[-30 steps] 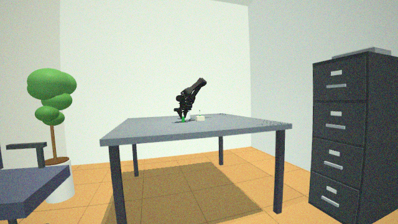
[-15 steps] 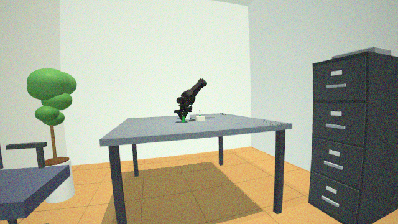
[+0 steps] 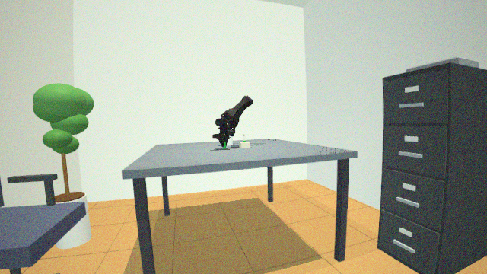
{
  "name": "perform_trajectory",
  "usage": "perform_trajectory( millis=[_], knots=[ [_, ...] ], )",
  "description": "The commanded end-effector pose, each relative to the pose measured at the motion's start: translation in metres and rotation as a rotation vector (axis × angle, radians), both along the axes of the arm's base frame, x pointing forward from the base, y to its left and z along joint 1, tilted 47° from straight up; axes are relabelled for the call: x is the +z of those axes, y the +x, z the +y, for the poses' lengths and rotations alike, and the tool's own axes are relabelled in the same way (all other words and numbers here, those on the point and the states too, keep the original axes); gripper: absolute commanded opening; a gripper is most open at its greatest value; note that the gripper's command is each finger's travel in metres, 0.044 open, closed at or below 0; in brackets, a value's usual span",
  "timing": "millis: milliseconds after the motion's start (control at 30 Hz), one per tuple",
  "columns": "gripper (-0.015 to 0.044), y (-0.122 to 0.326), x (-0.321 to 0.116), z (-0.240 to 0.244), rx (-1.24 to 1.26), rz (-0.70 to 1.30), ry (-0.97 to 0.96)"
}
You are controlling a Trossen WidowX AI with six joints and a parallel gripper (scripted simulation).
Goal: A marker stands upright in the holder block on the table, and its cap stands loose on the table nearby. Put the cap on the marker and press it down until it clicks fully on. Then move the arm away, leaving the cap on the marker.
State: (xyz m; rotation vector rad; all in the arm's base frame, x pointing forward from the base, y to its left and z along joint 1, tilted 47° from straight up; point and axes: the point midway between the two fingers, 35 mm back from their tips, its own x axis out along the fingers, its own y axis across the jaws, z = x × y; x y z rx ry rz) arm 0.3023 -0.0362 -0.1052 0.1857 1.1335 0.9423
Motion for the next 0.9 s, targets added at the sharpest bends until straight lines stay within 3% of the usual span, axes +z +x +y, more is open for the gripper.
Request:
perform_trajectory(
  millis=[0,433,867],
  knots=[
    [0.0,0.002,0.009,-0.012,-0.003,-0.013,-0.01],
    [0.0,-0.004,0.036,-0.041,-0.003,-0.012,-0.01],
    [0.0,-0.001,0.067,-0.03,-0.003,-0.011,-0.012]
  ],
)
